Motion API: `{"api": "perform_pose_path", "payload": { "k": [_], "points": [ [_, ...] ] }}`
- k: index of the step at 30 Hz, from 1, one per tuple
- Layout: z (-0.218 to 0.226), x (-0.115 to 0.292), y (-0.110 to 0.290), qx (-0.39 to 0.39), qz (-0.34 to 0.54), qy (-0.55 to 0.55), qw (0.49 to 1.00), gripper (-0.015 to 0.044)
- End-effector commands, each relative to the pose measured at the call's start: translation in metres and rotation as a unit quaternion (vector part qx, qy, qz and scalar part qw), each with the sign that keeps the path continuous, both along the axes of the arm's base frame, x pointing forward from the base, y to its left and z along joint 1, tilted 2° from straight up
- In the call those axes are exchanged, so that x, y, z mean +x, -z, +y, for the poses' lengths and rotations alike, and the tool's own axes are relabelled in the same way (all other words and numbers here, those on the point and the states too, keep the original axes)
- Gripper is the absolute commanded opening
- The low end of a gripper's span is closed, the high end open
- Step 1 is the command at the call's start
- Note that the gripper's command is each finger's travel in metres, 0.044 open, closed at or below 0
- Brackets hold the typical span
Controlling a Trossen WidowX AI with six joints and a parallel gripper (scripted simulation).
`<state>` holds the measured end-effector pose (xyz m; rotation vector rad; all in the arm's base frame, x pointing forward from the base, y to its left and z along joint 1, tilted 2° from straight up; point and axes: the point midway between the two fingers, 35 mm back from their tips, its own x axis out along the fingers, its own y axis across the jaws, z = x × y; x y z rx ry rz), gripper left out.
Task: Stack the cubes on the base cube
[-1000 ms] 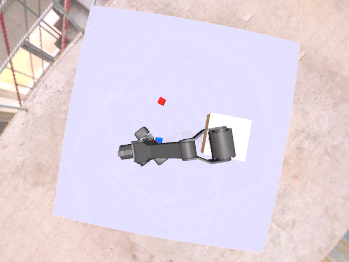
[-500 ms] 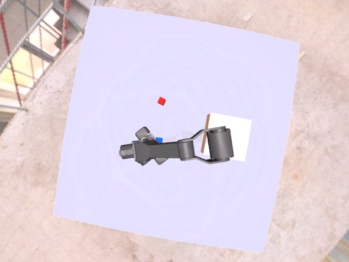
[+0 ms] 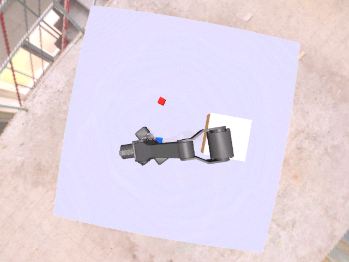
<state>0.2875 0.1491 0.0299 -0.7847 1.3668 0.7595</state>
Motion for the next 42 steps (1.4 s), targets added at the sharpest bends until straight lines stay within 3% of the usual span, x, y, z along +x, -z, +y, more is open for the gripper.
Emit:
{"api": "perform_pose_path", "payload": {
  "k": [1,20,22,32,42],
  "points": [
    [0.000,0.001,0.000,-0.001,-0.002,0.000,1.000,0.0205],
    [0.000,-0.002,-0.030,0.000,0.000,0.000,1.000,0.0205],
    [-0.005,0.001,-0.029,0.002,-0.001,0.012,1.000,0.0258],
    [-0.080,0.033,-0.049,0.024,0.001,0.203,0.979,0.0265],
    [-0.167,0.047,-0.064,0.024,0.000,0.394,0.919,0.0265]
  ]
}}
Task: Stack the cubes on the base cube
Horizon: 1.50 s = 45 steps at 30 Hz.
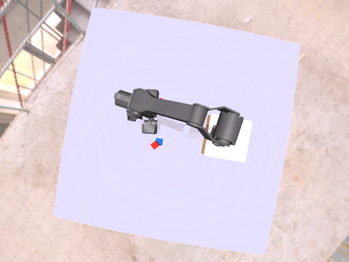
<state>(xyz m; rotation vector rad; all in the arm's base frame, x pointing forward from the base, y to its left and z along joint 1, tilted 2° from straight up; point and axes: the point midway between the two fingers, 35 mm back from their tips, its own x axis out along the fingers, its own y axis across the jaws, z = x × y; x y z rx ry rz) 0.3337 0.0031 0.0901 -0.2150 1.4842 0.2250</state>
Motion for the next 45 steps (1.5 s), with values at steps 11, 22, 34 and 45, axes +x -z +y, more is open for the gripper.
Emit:
{"api": "perform_pose_path", "payload": {
  "k": [11,22,34,45],
  "points": [
    [-0.088,-0.005,-0.015,0.002,0.004,0.196,0.981,0.0265],
    [-0.088,-0.001,0.048,0.002,0.004,0.196,0.981,0.0265],
    [-0.088,0.001,0.071,0.002,0.004,0.196,0.981,0.0265],
    [-0.088,0.001,0.089,0.002,0.004,0.196,0.981,0.0265]
  ]
}}
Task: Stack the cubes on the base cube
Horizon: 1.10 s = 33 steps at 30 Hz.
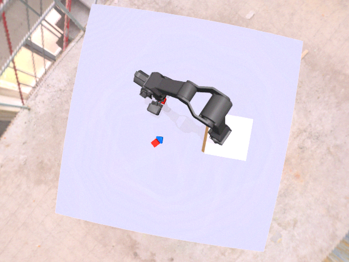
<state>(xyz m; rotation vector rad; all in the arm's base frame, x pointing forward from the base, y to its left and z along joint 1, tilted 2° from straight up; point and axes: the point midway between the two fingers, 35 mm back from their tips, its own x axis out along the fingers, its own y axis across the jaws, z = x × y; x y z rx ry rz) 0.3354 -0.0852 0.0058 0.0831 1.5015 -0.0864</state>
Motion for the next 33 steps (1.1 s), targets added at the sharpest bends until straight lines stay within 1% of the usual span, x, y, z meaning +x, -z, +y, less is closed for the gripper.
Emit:
{"api": "perform_pose_path", "payload": {
  "k": [1,5,11,16,33],
  "points": [
    [0.000,0.000,0.006,0.000,0.000,0.001,1.000,0.0265],
    [0.000,0.000,0.010,0.000,0.000,0.001,1.000,0.0265],
    [0.000,0.000,0.010,0.000,0.000,0.001,1.000,0.0108],
    [0.000,0.000,0.008,0.000,0.000,0.001,1.000,0.0105],
    [-0.001,0.002,-0.044,0.000,0.000,0.001,1.000,0.0105]
  ]
}}
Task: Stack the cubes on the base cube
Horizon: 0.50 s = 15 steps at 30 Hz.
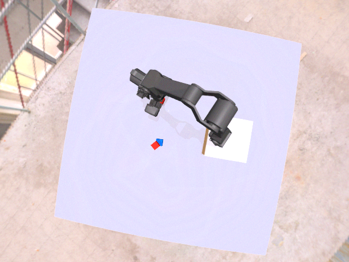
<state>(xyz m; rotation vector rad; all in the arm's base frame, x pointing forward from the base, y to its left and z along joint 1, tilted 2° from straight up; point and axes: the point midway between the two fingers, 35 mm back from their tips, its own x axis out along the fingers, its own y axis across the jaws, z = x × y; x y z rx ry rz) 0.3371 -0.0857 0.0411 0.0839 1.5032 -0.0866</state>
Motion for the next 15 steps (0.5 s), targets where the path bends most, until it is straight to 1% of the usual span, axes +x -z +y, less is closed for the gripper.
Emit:
{"api": "perform_pose_path", "payload": {
  "k": [1,15],
  "points": [
    [0.000,0.000,-0.012,-0.001,-0.001,0.001,1.000,0.0105],
    [0.001,-0.007,-0.056,-0.001,-0.001,0.001,1.000,0.0105]
  ]
}}
